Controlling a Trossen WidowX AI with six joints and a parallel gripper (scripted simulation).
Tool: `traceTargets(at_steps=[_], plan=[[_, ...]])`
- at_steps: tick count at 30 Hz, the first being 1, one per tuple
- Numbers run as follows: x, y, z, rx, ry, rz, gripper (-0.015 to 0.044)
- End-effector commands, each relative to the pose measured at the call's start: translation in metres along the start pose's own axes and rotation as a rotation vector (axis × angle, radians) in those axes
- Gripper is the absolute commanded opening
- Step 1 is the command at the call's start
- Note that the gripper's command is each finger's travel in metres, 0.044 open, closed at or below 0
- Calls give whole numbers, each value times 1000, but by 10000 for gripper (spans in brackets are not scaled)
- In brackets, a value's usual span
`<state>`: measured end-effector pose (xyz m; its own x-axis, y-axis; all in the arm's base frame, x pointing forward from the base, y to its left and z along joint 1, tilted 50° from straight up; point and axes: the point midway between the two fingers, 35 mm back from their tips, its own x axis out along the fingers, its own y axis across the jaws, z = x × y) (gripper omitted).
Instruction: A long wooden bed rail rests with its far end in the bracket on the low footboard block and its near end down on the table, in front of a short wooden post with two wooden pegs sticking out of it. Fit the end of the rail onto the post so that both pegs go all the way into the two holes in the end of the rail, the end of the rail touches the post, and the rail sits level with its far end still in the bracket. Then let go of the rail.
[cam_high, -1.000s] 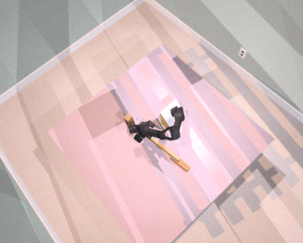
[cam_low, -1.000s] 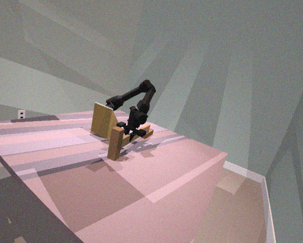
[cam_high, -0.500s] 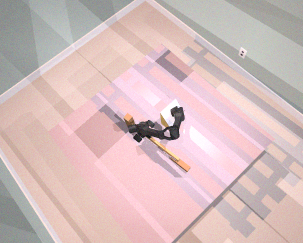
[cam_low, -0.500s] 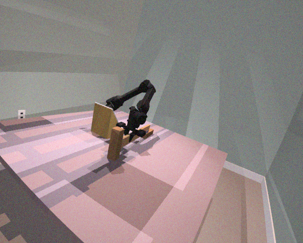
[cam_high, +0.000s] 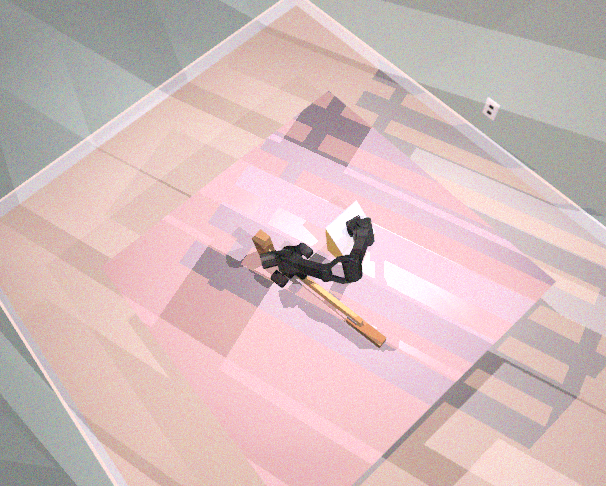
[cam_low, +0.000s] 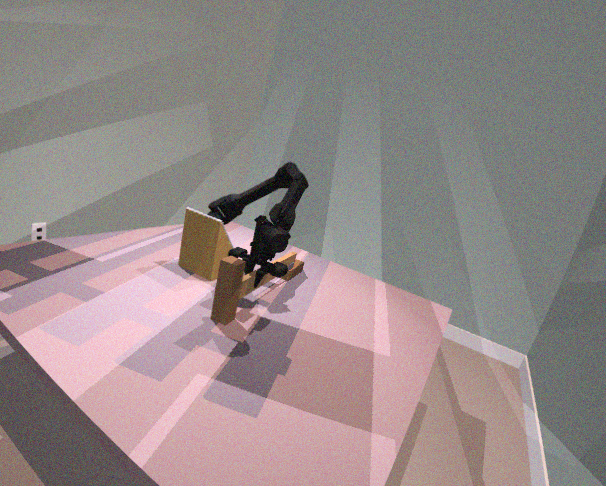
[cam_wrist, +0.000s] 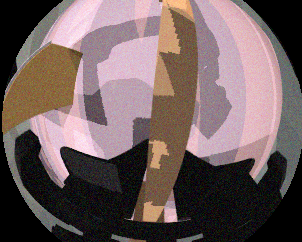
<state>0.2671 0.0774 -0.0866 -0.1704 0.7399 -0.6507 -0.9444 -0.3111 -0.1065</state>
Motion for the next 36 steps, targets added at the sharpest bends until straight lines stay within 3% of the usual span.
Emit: traceTargets(at_steps=[1,36], plan=[[-3,-2,-3,-2,4,-9,0],[-3,-2,-13,-2,5,-9,0]])
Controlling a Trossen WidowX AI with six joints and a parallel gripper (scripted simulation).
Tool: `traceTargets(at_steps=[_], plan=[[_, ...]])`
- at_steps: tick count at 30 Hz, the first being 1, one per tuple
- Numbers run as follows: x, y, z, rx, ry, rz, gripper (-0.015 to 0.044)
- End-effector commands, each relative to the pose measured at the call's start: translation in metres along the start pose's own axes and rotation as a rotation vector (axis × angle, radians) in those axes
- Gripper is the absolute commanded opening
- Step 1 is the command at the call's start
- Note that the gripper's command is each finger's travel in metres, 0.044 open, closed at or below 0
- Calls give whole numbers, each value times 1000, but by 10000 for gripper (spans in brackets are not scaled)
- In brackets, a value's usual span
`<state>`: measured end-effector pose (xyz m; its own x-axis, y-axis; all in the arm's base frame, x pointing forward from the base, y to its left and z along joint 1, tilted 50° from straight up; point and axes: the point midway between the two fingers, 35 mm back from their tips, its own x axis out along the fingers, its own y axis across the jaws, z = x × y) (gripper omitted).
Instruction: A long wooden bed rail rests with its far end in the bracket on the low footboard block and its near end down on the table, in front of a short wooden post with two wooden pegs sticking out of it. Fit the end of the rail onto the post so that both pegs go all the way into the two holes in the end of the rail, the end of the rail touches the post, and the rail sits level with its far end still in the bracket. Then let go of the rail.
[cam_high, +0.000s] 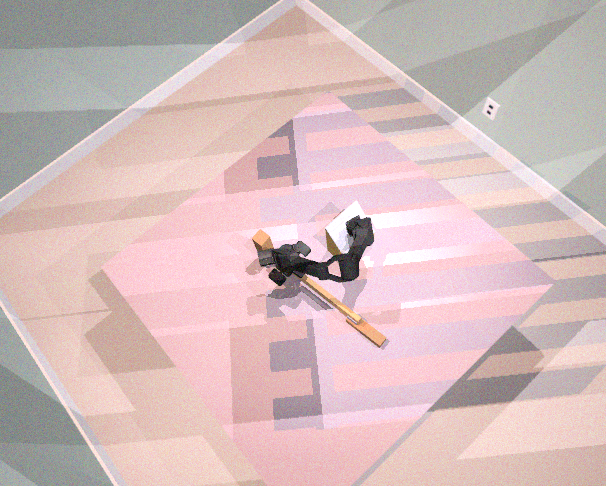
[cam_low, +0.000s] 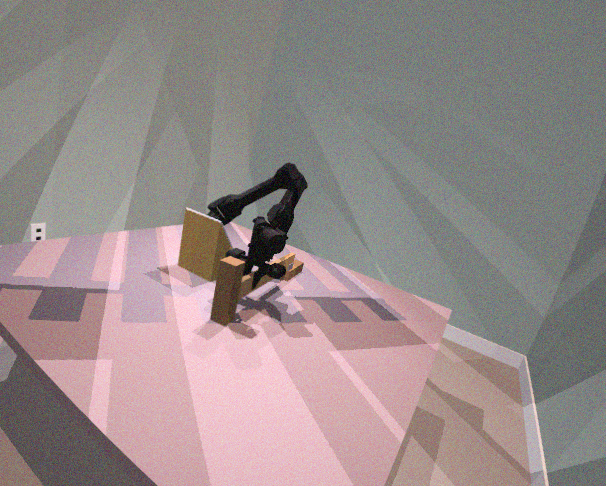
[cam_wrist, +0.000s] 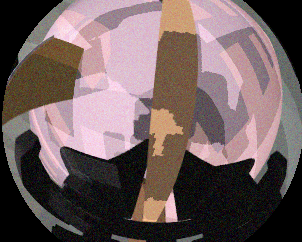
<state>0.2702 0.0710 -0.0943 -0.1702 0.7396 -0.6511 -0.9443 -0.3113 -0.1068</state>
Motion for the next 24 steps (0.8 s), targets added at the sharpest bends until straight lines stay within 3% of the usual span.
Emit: traceTargets(at_steps=[1,24], plan=[[-3,-2,-3,-2,5,-9,0],[-3,-2,-10,-2,5,-9,0]])
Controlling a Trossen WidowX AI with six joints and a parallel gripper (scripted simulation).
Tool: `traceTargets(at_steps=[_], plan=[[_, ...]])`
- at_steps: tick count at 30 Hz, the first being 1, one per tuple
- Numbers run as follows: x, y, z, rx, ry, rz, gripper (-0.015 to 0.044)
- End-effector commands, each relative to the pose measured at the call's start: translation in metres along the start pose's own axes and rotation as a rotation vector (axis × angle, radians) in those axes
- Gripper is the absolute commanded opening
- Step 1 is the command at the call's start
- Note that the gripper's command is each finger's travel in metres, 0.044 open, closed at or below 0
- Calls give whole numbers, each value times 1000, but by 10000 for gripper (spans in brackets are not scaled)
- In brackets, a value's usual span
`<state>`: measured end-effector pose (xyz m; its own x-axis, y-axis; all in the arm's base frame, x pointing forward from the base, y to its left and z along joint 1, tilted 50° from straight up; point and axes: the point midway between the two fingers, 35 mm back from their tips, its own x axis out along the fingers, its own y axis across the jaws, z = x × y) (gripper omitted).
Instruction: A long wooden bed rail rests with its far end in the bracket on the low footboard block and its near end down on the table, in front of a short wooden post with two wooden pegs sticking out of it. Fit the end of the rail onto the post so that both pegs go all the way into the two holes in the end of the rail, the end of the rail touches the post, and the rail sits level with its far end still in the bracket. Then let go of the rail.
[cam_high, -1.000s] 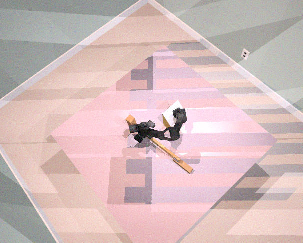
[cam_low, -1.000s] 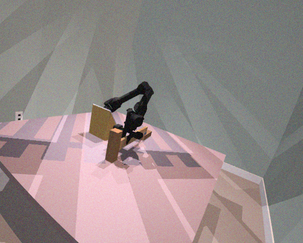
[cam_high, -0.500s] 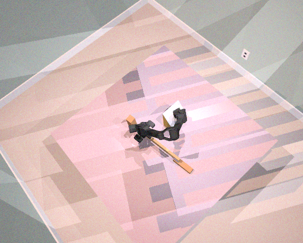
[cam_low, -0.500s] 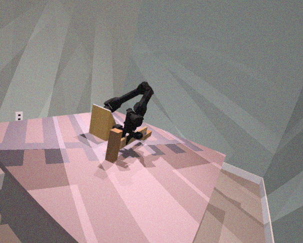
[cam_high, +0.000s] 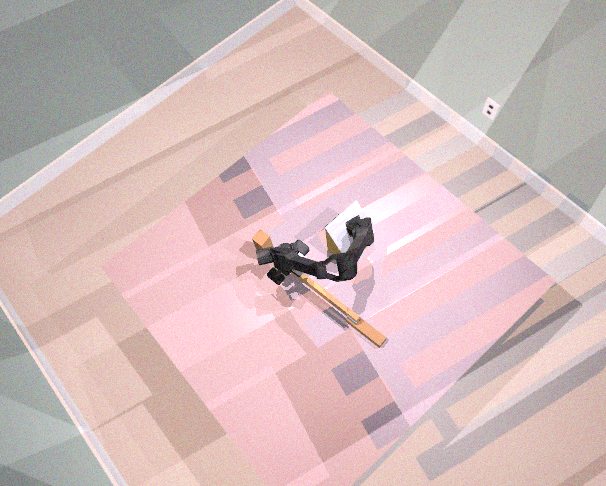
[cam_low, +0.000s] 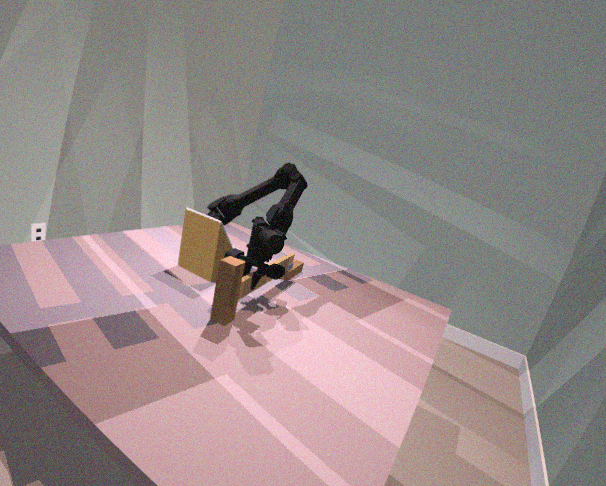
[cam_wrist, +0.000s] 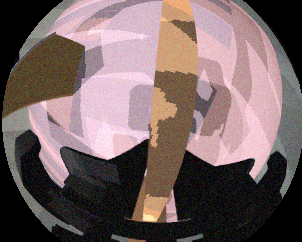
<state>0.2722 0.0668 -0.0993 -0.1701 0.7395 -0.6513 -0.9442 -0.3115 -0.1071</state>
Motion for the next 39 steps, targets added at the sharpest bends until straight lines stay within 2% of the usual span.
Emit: traceTargets(at_steps=[1,12,29,33,39], plan=[[-3,-2,-3,-2,5,-9,0],[-3,-2,-6,-2,5,-9,0],[0,0,-3,0,0,0,440],[-1,0,-2,0,0,0,440],[-30,1,27,-1,4,-8,440]])
